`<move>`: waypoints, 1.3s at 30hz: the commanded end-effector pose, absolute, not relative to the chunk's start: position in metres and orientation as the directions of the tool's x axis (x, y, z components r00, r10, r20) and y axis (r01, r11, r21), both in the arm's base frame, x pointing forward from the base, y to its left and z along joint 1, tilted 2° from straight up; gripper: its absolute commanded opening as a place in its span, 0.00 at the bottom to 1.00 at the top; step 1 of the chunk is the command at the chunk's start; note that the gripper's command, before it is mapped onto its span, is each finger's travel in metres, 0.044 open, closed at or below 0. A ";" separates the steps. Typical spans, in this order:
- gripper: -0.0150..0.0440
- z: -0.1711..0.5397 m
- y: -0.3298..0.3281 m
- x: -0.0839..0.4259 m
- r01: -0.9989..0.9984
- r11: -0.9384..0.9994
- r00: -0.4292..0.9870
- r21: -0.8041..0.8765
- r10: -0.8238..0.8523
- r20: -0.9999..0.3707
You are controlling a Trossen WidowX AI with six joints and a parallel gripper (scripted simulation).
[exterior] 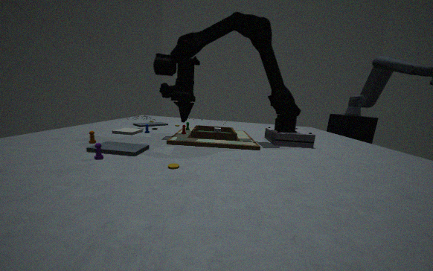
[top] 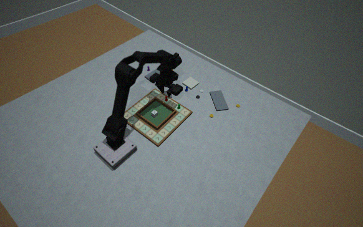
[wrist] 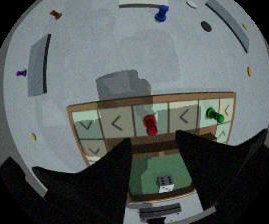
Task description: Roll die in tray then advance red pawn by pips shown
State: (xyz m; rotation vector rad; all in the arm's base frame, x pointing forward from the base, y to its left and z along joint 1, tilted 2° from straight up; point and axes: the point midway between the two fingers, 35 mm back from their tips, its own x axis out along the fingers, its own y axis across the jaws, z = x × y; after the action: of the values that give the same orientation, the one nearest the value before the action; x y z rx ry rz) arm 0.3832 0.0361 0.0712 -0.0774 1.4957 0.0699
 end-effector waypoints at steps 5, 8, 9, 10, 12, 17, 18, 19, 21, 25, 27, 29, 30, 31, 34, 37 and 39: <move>0.59 0.056 0.036 0.384 -0.096 0.995 0.071 -0.008 -0.001 -0.997; 0.59 0.051 0.036 0.384 -0.096 0.995 0.071 -0.008 -0.001 -0.997; 0.59 0.049 0.036 0.385 -0.096 0.995 0.071 -0.008 -0.001 -0.997; 0.59 0.048 0.036 0.385 -0.096 0.995 0.071 -0.008 -0.001 -0.997; 0.59 0.044 0.036 0.385 -0.096 0.995 0.071 -0.008 -0.001 -0.997; 0.59 0.036 0.036 0.385 -0.096 0.995 0.071 -0.008 -0.001 -0.998; 0.59 0.035 0.036 0.385 -0.096 0.995 0.071 -0.008 -0.001 -0.998; 0.59 0.034 0.036 0.385 -0.096 0.995 0.071 -0.008 -0.001 -0.998; 0.55 0.034 0.036 0.385 -0.096 0.995 0.071 -0.008 -0.001 -0.998; 0.37 0.034 0.036 0.385 -0.096 0.995 0.071 -0.008 -0.001 -0.998; 0.31 0.034 0.036 0.385 -0.096 0.995 0.071 -0.008 -0.001 -0.998; 0.29 0.034 0.036 0.385 -0.096 0.995 0.071 -0.008 -0.001 -0.998; 0.28 0.034 0.036 0.385 -0.096 0.995 0.071 -0.008 -0.001 -0.998; 0.27 0.034 0.036 0.385 -0.096 0.995 0.071 -0.008 -0.001 -0.998; 0.25 0.034 0.036 0.385 -0.096 0.995 0.071 -0.008 -0.001 -0.998; 0.25 0.038 0.036 0.386 -0.096 0.995 0.071 -0.008 -0.001 -0.997; 0.25 0.048 0.036 0.387 -0.096 0.995 0.071 -0.008 -0.001 -0.997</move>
State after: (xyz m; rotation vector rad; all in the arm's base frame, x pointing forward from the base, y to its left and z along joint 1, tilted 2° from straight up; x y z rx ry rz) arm 0.3846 0.0357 0.0365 -0.0768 1.5040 0.0685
